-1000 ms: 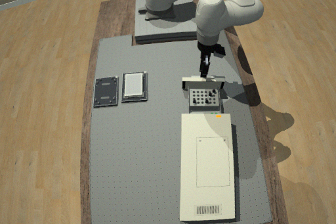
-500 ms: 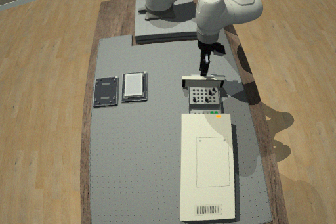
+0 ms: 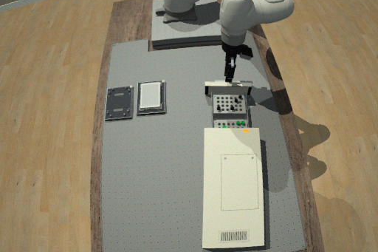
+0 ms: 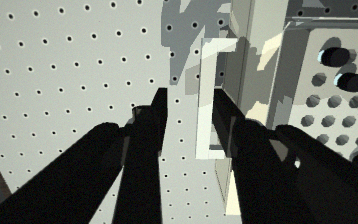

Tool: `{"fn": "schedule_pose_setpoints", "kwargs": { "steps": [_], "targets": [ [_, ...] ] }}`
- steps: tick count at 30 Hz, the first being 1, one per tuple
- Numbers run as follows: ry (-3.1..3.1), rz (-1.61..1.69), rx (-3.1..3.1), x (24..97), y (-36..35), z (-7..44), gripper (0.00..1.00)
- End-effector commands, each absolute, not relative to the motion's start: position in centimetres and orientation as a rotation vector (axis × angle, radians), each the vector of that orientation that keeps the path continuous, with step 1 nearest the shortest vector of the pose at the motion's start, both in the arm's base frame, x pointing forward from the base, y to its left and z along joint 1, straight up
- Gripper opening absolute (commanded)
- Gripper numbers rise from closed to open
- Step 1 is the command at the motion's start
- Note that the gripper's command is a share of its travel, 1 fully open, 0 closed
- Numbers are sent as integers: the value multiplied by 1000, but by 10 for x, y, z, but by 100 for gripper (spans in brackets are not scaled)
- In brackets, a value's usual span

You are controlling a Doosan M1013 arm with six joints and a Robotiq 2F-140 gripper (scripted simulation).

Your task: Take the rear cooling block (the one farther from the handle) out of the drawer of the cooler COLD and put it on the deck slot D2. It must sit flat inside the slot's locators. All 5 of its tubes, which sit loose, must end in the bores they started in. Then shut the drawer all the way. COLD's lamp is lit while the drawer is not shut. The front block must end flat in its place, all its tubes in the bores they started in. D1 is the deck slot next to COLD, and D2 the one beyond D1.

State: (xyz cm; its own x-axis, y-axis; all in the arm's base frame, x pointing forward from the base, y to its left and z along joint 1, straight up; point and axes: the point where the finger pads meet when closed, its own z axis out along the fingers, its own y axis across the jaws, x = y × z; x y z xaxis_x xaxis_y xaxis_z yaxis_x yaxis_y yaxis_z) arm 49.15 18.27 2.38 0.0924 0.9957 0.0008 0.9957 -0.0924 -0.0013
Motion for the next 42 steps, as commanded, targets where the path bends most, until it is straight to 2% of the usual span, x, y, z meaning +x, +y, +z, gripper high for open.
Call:
{"fn": "schedule_pose_setpoints", "kwargs": {
  "steps": [1, 42],
  "targets": [
    [-2103, 0, -2326, 483, 184, 23, 34],
    [-2103, 0, -2326, 445, 188, 23, 34]
  ]
}}
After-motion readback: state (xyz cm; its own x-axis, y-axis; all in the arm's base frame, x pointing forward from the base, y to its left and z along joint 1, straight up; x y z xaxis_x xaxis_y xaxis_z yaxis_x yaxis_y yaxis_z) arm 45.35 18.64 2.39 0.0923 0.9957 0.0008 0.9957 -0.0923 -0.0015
